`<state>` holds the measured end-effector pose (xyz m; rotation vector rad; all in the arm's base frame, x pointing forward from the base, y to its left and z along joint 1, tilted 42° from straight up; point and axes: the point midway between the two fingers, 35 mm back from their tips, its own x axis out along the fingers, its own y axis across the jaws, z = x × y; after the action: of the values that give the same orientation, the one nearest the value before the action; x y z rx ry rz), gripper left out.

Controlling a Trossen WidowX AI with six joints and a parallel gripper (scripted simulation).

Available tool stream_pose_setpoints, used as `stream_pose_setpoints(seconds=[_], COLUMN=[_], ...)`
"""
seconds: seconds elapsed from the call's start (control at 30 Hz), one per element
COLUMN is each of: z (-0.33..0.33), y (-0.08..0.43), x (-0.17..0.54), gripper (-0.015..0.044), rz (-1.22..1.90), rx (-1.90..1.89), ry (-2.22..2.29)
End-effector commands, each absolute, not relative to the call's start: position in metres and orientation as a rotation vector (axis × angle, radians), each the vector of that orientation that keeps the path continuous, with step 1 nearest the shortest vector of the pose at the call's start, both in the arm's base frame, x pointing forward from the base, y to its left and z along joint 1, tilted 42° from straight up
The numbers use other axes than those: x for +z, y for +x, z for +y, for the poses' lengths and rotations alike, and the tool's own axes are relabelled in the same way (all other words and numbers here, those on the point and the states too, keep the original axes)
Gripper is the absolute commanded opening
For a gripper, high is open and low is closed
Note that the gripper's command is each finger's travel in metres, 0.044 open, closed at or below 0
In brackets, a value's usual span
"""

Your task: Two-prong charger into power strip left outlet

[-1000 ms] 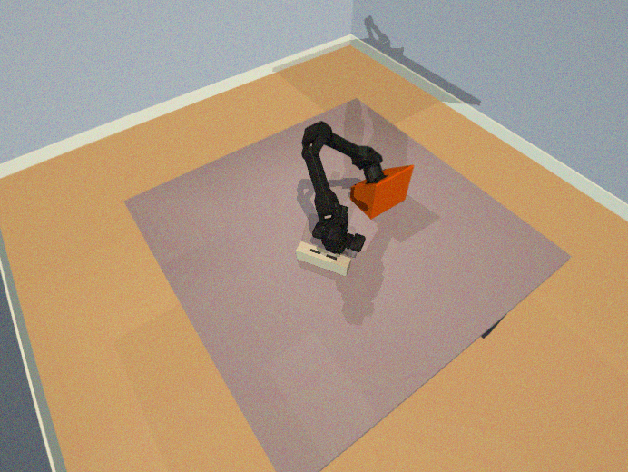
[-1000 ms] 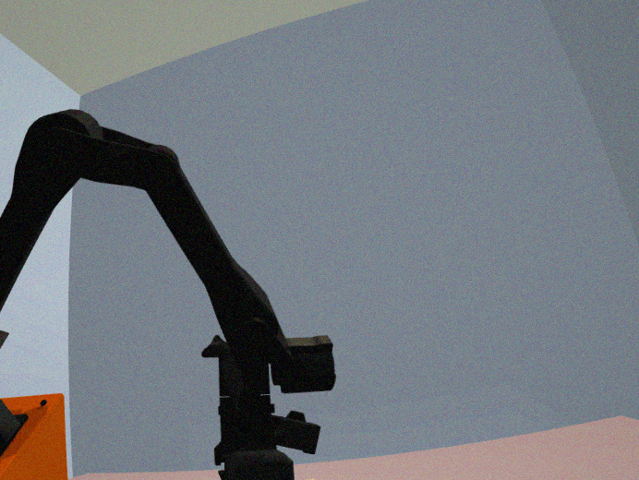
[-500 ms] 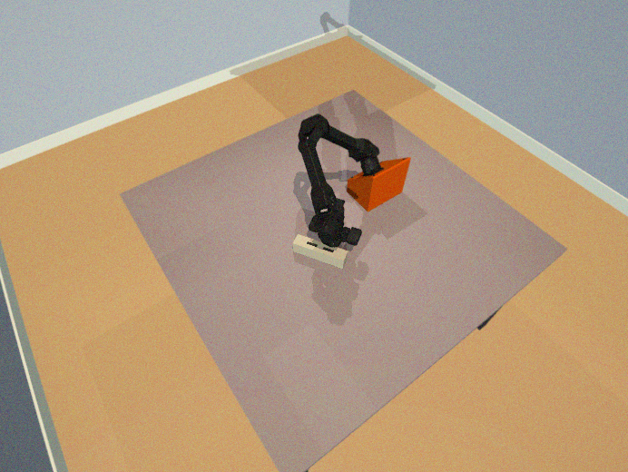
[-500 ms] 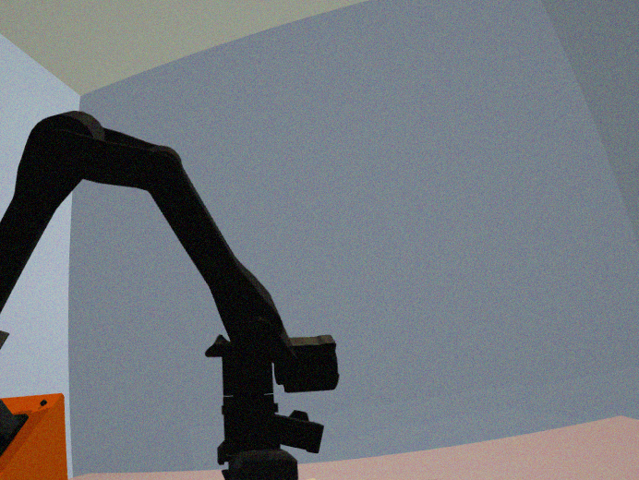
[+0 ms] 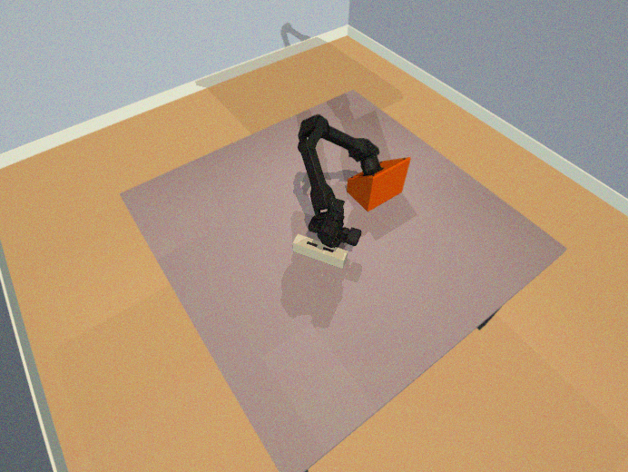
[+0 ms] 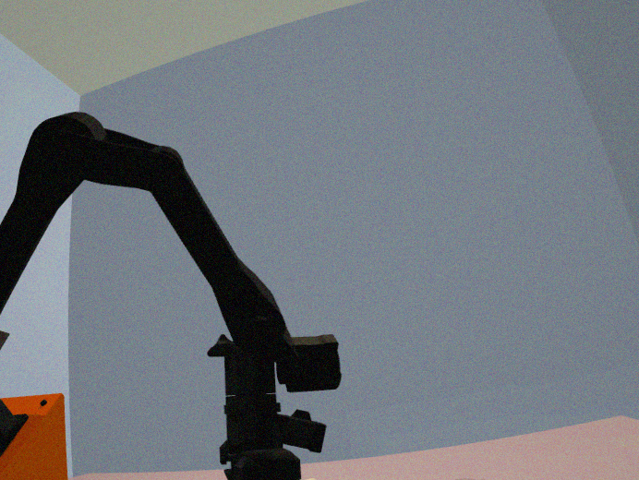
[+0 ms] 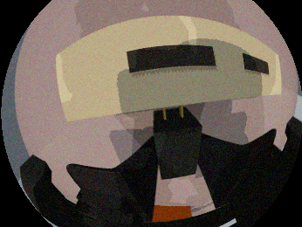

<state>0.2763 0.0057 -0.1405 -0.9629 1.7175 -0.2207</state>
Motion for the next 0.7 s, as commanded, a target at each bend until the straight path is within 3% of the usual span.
stream_pose_setpoints(seconds=[0.0,0.67], z=[0.0064,0.0082], y=[0.2763,0.2808], x=[-0.1411,-0.1426], gripper=[0.0000,0.0000], rz=[1.721,1.720], rx=[-0.220,-0.220], ry=[-0.957,-0.956])
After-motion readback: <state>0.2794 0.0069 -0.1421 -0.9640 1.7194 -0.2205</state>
